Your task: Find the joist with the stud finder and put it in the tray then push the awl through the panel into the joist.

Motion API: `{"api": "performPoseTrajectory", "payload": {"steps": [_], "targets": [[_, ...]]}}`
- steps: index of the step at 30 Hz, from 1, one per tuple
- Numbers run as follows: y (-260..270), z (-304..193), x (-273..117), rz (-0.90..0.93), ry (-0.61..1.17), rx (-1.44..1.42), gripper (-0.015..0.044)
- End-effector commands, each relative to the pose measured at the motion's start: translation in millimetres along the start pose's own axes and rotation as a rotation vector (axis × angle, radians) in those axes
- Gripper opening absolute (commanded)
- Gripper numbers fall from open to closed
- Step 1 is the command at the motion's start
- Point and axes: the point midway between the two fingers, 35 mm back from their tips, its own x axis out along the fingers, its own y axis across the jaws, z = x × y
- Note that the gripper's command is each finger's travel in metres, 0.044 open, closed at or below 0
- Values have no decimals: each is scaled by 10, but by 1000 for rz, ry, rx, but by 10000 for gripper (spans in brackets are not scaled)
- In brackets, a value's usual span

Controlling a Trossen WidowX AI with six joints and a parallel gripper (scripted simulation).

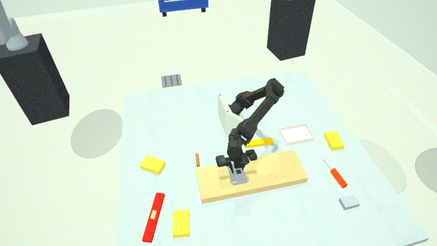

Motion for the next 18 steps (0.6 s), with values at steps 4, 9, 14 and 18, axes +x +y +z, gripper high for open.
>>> {"api": "performPoseTrajectory", "payload": {"steps": [4,9,14,18], "targets": [[-246,-9,1,-7,2,-1,0],[-406,-9,-3,-8,2,-2,0],[-566,-9,-7,-8,1,-2,0],[-694,-9,-10,-9,1,-3,0]]}}
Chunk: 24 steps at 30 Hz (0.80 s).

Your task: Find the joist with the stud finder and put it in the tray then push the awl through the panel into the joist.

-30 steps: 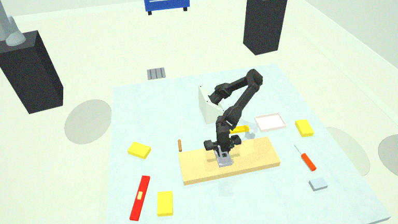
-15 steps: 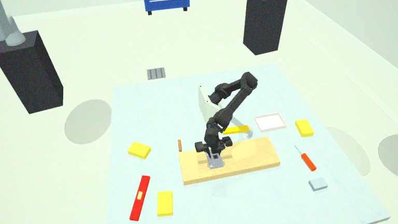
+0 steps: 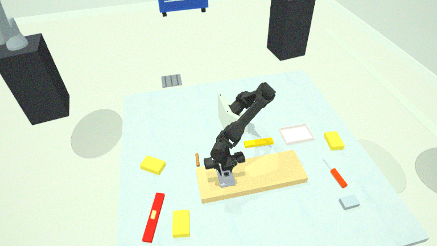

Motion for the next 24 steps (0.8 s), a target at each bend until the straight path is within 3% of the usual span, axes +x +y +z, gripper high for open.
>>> {"api": "performPoseTrajectory", "payload": {"steps": [1,24], "targets": [[-149,-12,1,-5,2,-1,0],[-682,1,-21,-6,-3,1,0]]}}
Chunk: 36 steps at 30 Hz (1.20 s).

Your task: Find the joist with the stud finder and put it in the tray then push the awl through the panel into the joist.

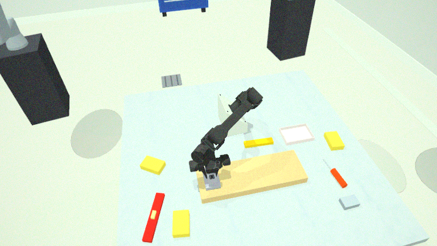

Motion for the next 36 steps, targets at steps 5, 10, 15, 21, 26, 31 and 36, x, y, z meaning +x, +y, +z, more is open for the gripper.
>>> {"api": "performPoseTrajectory", "payload": {"steps": [5,10,15,21,26,31,36], "targets": [[10,3,3,0,1,-1,0],[-4,37,-76,-1,1,-2,0],[-34,126,-319,-5,2,-3,0],[-51,214,-648,-7,4,-4,0],[-46,261,-924,-7,6,-5,0],[-33,272,-963,-7,6,-8,0],[184,380,-967,-10,11,-60,0]]}}
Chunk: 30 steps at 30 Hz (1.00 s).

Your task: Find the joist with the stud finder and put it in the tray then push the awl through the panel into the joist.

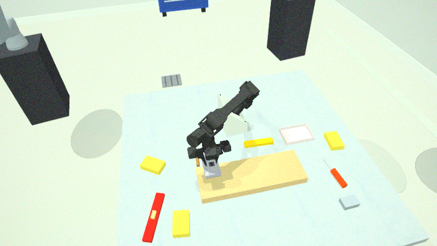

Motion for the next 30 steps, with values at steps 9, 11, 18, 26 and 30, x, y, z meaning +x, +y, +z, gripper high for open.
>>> {"api": "performPoseTrajectory", "payload": {"steps": [9,11,18,26,30], "targets": [[798,338,-34,-11,11,-194,0],[945,375,-29,-10,13,-227,0],[1468,463,-7,-3,19,-342,0],[2069,476,24,13,24,-474,0],[2367,448,40,24,25,-541,0]]}}
